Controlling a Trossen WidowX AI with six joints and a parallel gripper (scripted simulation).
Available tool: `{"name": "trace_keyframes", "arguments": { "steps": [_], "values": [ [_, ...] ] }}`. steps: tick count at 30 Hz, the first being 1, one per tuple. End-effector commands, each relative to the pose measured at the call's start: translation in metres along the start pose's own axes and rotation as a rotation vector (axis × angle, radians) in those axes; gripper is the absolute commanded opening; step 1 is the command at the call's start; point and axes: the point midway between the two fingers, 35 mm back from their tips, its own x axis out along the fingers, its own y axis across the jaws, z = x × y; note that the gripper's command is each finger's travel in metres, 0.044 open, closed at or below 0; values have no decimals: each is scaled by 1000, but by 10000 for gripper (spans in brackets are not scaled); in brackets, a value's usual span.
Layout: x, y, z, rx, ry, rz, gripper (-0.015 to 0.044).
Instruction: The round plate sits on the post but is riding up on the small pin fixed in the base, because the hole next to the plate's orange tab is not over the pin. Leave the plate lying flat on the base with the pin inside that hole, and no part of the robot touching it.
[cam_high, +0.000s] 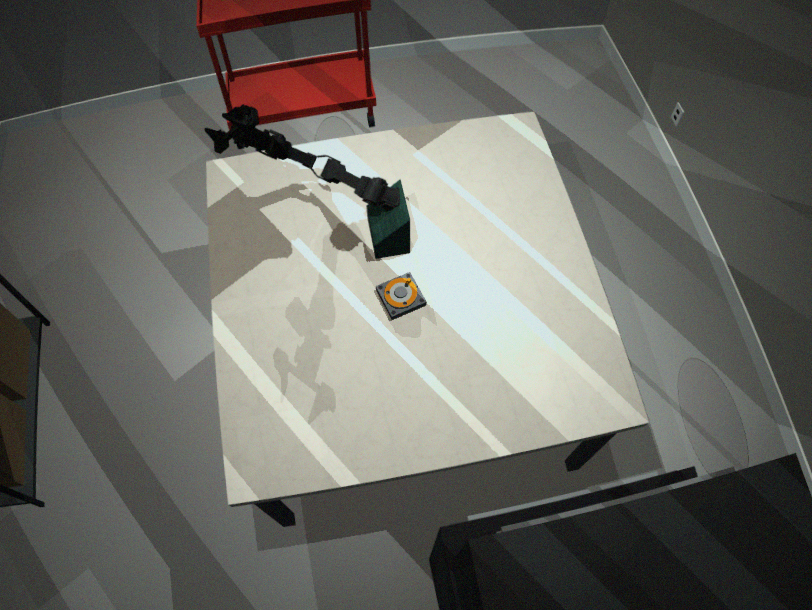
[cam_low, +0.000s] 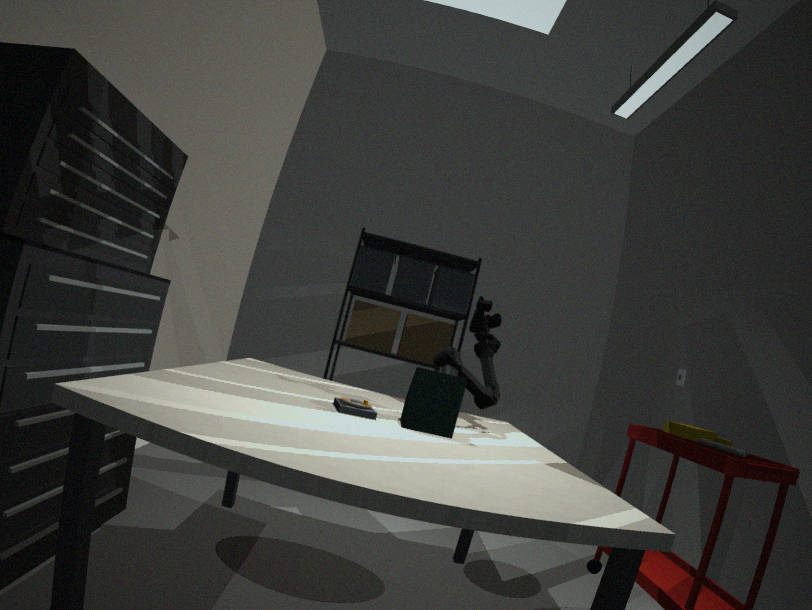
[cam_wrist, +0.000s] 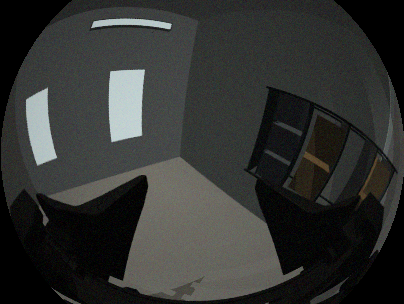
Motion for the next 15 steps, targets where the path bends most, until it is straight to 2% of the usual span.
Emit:
{"name": "trace_keyframes", "arguments": {
  "steps": [1,5,9,15],
  "values": [
    [1,2,-2,6,7,5,374],
    [25,53,-59,68,190,99,269],
    [32,76,-89,87,282,137,164],
    [32,137,-174,153,556,218,6]
  ]
}}
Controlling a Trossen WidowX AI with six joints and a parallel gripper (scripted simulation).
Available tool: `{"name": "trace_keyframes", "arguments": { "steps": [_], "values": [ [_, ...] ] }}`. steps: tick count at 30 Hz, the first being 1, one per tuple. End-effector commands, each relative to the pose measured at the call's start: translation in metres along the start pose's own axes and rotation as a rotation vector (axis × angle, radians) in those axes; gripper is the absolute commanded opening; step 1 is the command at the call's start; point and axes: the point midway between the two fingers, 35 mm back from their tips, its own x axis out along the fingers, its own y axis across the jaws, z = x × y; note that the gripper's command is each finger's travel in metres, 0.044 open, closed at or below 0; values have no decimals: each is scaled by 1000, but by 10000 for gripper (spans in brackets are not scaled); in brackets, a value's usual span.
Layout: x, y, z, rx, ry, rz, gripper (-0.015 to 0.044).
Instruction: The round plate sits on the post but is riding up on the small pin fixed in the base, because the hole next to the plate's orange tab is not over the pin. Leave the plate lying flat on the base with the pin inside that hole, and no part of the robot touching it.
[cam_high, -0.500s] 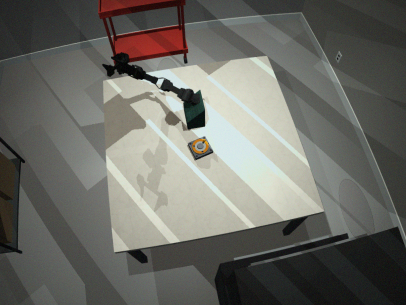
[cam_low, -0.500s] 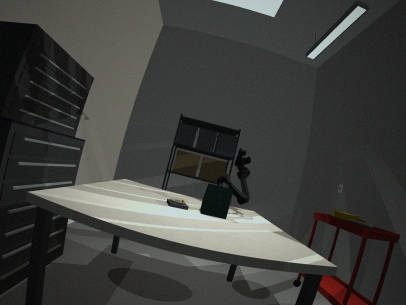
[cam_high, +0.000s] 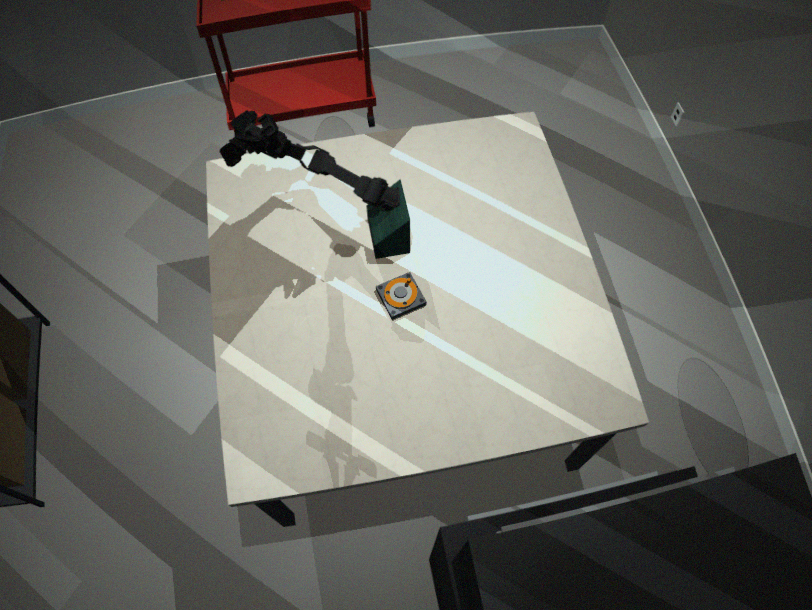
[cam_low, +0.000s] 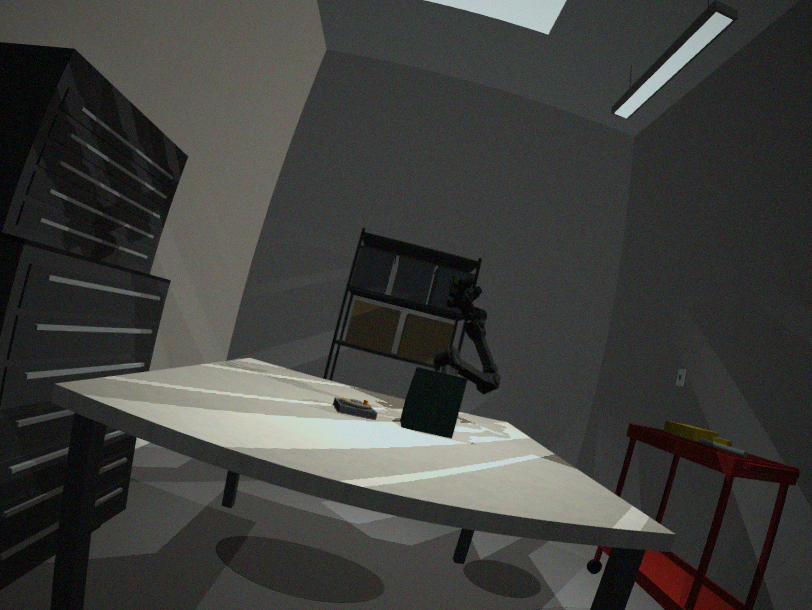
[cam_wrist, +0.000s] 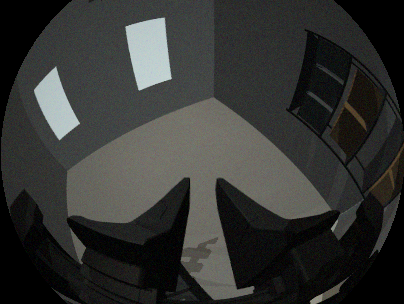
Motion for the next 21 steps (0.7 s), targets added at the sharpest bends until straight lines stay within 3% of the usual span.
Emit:
{"name": "trace_keyframes", "arguments": {
  "steps": [1,11,21],
  "values": [
    [27,34,-63,41,199,50,0],
    [46,90,-190,74,594,96,0],
    [10,134,-333,104,1042,97,0]
  ]
}}
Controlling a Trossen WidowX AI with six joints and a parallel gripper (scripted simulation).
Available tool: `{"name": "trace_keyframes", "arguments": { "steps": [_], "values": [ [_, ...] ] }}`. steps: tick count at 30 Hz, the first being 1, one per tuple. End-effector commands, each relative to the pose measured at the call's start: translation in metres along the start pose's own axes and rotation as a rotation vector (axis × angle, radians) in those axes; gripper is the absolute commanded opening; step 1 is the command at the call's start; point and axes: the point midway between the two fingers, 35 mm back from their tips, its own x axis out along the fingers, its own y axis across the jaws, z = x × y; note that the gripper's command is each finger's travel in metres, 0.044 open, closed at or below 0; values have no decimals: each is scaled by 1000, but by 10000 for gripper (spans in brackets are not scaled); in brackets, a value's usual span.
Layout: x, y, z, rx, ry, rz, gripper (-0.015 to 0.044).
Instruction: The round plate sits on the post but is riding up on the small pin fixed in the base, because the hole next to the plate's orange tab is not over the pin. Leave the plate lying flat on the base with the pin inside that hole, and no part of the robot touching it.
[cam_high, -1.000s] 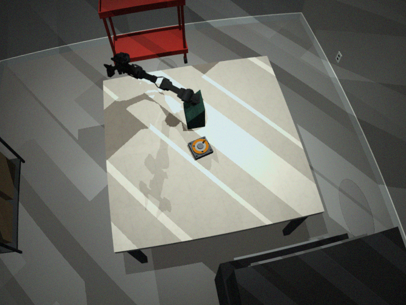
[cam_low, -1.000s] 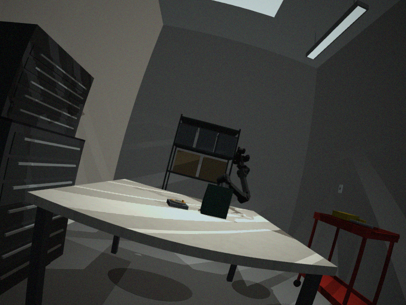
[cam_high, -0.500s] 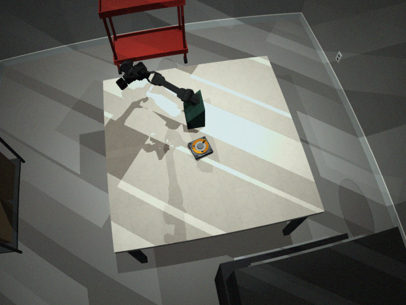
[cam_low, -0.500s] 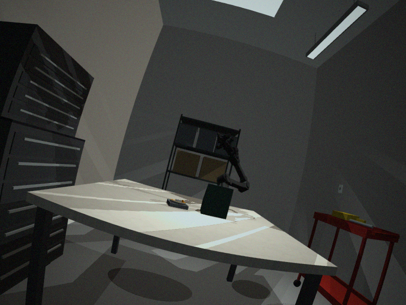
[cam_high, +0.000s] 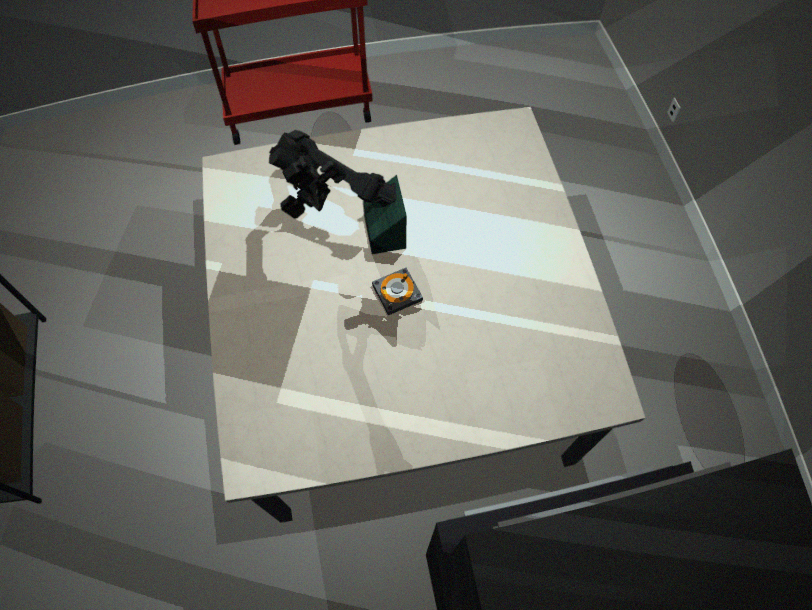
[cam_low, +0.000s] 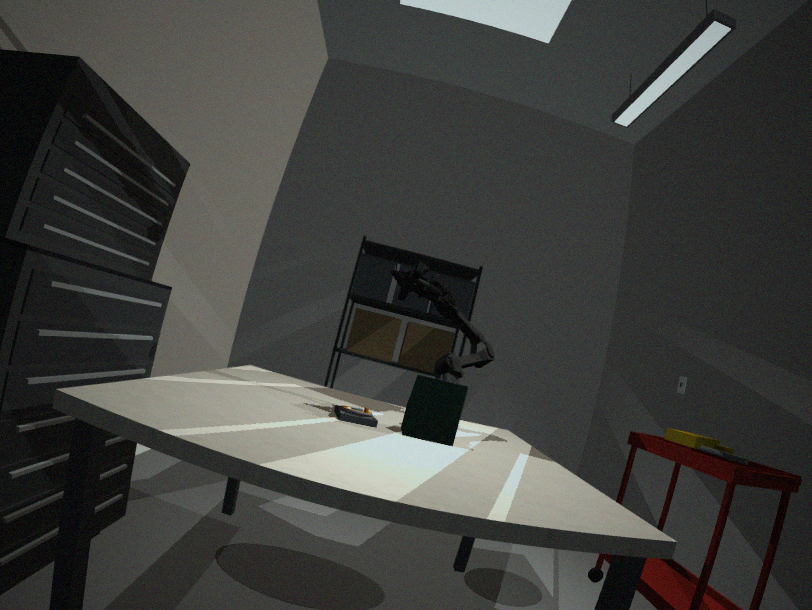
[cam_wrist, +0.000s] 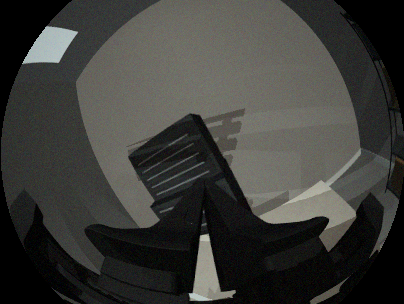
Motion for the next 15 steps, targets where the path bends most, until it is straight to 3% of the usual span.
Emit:
{"name": "trace_keyframes", "arguments": {
  "steps": [1,8,15],
  "values": [
    [36,10,-66,29,223,-13,0],
    [62,16,-168,59,549,-75,0],
    [58,15,-263,54,858,-180,0]
  ]
}}
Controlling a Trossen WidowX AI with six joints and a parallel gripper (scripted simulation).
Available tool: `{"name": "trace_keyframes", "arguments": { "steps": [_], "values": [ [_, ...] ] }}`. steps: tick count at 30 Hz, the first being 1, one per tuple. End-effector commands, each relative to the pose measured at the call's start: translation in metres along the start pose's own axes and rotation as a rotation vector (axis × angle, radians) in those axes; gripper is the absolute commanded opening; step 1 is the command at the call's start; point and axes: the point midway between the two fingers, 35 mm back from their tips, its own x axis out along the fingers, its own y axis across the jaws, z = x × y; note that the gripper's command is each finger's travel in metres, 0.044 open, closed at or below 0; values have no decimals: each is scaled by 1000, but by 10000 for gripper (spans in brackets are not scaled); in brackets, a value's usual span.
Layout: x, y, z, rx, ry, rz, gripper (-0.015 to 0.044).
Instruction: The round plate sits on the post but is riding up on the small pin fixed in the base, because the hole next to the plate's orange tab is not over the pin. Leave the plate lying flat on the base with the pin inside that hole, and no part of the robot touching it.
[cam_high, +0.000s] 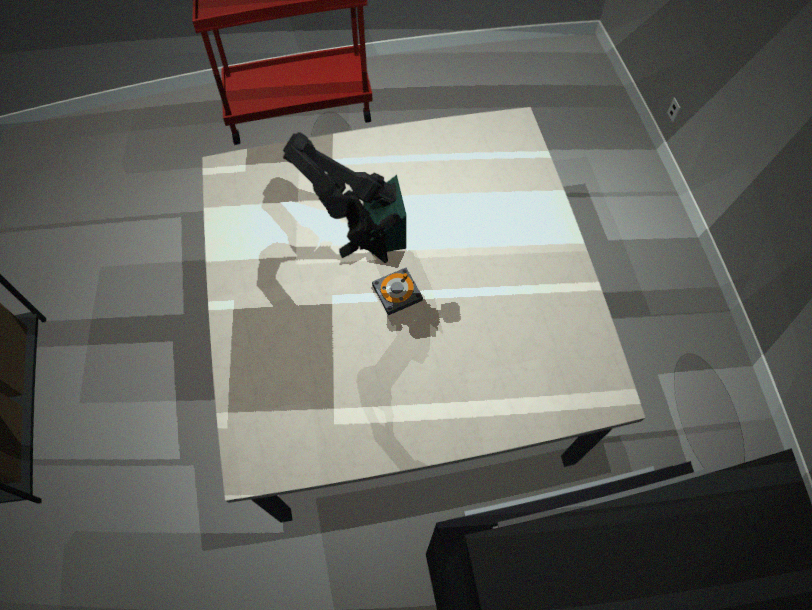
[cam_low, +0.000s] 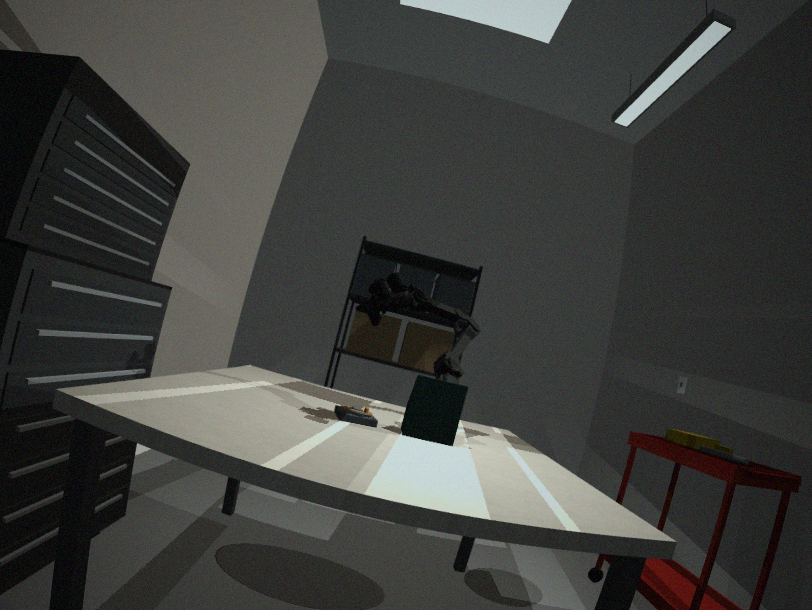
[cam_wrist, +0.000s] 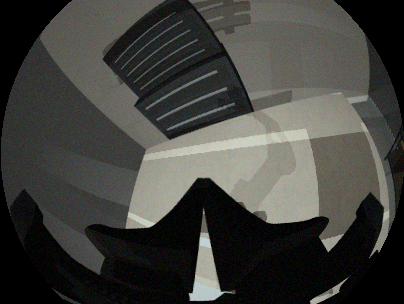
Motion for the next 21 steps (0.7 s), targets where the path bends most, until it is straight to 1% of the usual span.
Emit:
{"name": "trace_keyframes", "arguments": {
  "steps": [1,5,7,10,13,15,18,21],
  "values": [
    [36,-5,-57,3,218,-96,0],
    [59,-15,-120,-19,443,-221,0],
    [62,-17,-131,-25,480,-243,0],
    [68,-27,-178,-60,639,-346,0],
    [66,-40,-224,-115,798,-461,0],
    [64,-44,-235,-132,836,-490,0],
    [53,-56,-268,-195,952,-584,0],
    [52,-57,-270,-200,961,-591,0]
  ]
}}
